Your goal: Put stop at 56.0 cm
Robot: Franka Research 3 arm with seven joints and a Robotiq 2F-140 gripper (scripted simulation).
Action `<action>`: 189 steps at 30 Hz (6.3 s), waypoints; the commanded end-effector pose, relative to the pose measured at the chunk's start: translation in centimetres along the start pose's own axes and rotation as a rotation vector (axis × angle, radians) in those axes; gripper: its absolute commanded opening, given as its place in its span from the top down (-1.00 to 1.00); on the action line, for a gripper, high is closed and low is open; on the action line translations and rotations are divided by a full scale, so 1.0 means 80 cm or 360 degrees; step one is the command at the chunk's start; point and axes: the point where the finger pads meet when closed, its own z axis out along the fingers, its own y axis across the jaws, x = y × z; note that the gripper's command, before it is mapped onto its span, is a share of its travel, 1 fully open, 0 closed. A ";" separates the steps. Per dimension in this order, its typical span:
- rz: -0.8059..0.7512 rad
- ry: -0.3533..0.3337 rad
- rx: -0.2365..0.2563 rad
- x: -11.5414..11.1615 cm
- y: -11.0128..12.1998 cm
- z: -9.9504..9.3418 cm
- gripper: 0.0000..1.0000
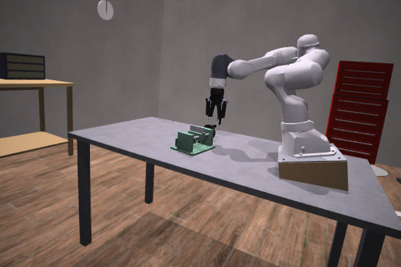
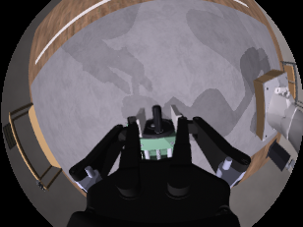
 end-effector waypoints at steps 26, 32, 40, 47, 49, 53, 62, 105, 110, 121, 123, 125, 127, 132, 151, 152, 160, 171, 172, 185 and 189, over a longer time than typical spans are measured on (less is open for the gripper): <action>0.0011 0.0000 0.0008 -0.001 -0.002 0.000 0.92; 0.0011 0.0000 0.0008 -0.001 -0.002 0.000 0.92; 0.0011 0.0000 0.0008 -0.001 -0.002 0.000 0.92; 0.0011 0.0000 0.0008 -0.001 -0.002 0.000 0.92; 0.0011 0.0000 0.0008 -0.001 -0.002 0.000 0.92; 0.0011 0.0000 0.0008 -0.001 -0.002 0.000 0.92; 0.0011 0.0000 0.0008 -0.001 -0.002 0.000 0.92; 0.0011 0.0000 0.0007 -0.001 0.001 0.001 0.92; 0.0011 0.0000 0.0007 -0.001 0.001 0.001 0.92; 0.0011 0.0000 0.0007 -0.001 0.002 0.002 0.92; 0.0011 0.0000 0.0007 -0.001 0.003 0.002 0.92; 0.0011 0.0000 0.0007 -0.001 0.003 0.002 0.92; 0.0011 0.0000 0.0007 -0.001 0.003 0.002 0.92; 0.0011 0.0000 0.0007 -0.001 0.004 0.003 0.92; 0.0011 0.0000 0.0008 -0.001 0.010 0.006 0.92; 0.0011 0.0000 0.0008 -0.001 0.011 0.006 0.92; 0.0011 0.0000 0.0008 -0.001 0.014 0.009 0.92; 0.0011 0.0000 0.0008 -0.001 0.020 0.016 0.92; 0.0011 0.0000 0.0008 -0.001 0.020 0.016 0.92; 0.0011 0.0000 0.0008 -0.001 0.024 0.025 0.92; 0.0011 0.0000 0.0008 -0.001 0.025 0.028 0.92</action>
